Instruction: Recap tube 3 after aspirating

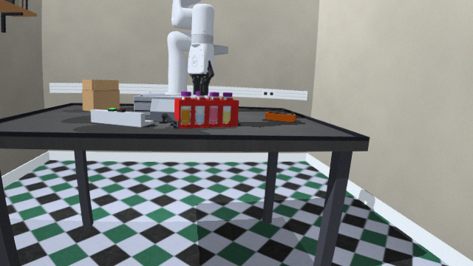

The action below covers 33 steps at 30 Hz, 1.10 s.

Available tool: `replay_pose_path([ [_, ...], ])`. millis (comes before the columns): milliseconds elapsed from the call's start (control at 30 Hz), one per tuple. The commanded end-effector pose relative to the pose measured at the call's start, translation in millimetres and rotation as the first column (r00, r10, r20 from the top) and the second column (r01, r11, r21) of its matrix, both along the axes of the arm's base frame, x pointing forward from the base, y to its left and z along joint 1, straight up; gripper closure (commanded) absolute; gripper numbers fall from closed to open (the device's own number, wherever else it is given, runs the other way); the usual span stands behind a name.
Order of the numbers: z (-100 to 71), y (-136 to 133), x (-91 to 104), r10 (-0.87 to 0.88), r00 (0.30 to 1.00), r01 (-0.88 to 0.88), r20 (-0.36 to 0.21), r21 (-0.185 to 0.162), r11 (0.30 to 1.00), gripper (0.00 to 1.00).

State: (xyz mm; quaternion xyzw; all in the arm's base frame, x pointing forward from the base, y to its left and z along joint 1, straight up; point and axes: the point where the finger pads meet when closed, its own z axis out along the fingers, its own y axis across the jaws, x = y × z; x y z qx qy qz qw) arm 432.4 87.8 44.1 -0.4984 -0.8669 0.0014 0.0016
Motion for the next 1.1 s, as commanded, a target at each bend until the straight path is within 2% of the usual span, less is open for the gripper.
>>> replay_pose_path([
  [0, 1.1, 0.4, 1.7, -0.161, 0.987, 0.161, 0.007, -0.005, 0.987, 1.0],
  [167, 0.9, 0.4, 1.7, -0.323, 0.946, 0.323, 0.008, -0.005, 0.946, 1.0],
  [233, 0.9, 0.4, 1.7, -0.323, 0.946, 0.323, 0.008, -0.005, 0.946, 1.0],
  [567, 0.4, 0.4, 1.7, -0.603, 0.798, 0.603, 0.01, -0.003, 0.798, 1.0],
  [800, 0.4, 0.4, 1.7, -0.603, 0.798, 0.603, 0.01, -0.003, 0.798, 1.0],
  [833, 0.4, 0.4, 1.7, -0.603, 0.798, 0.603, 0.01, -0.003, 0.798, 0.54],
  [1067, 0.4, 0.4, 1.7, -0.603, 0.798, 0.603, 0.01, -0.003, 0.798, 0.54],
])
